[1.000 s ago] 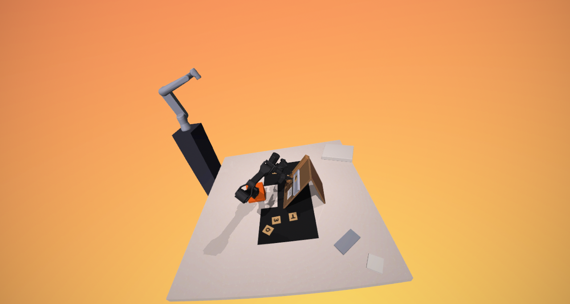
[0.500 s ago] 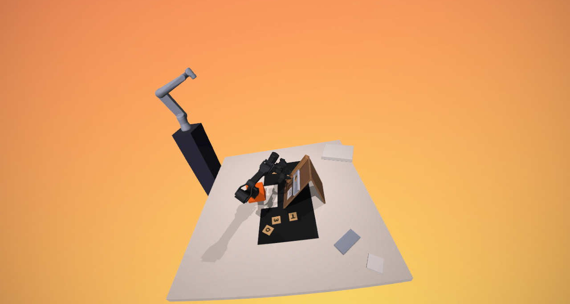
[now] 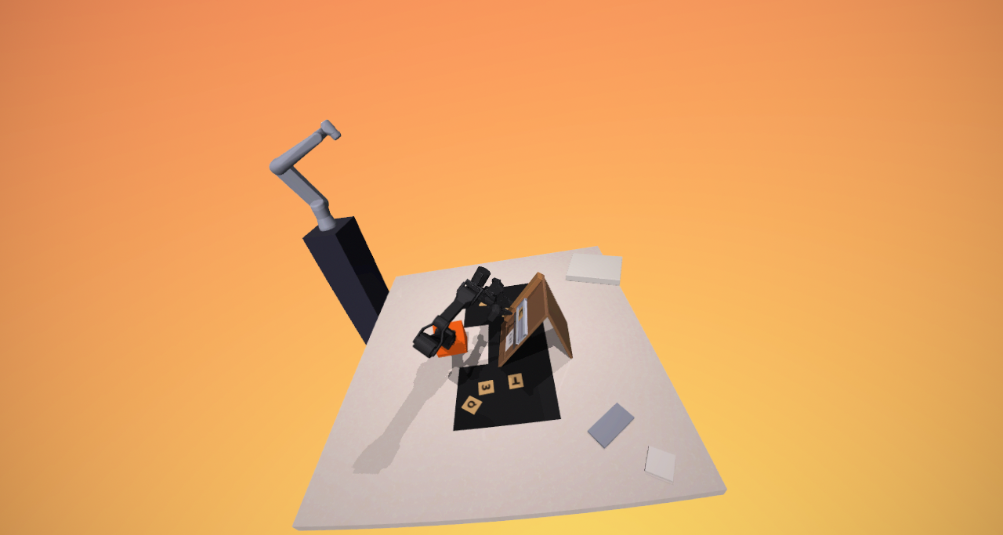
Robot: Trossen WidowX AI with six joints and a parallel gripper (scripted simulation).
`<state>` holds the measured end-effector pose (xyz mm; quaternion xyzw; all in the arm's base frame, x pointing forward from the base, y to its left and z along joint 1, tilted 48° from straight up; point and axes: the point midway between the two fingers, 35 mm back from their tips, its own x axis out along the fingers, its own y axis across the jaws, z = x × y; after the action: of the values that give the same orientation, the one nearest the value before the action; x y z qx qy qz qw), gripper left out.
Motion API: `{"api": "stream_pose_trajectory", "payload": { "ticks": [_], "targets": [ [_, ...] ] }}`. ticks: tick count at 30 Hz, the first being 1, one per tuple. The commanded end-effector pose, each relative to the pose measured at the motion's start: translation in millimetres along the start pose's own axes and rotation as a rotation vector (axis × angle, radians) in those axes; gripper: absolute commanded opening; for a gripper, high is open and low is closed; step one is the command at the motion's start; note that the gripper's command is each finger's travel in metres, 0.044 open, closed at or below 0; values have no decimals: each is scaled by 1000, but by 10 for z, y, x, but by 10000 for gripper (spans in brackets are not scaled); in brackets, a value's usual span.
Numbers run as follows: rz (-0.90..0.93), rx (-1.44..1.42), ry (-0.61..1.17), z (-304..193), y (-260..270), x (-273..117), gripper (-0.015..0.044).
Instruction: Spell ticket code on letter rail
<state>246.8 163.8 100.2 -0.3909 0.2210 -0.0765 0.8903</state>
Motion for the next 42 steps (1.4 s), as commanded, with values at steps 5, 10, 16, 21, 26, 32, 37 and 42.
{"api": "stream_pose_trajectory", "payload": {
  "ticks": [5, 10, 16, 21, 26, 32, 37, 42],
  "targets": [
    [-3, 10, -4, 37, -10, -19, 295],
    [0, 0, 0, 15, -2, -10, 216],
    [0, 0, 0, 15, -2, -10, 59],
    [0, 0, 0, 15, -2, -10, 0],
    [0, 0, 0, 15, -2, -10, 0],
    [21, -9, 80, 92, 17, 51, 0],
    [45, -14, 269, 196, -25, 152, 0],
    [37, -4, 485, 248, -175, 198, 0]
  ]
}}
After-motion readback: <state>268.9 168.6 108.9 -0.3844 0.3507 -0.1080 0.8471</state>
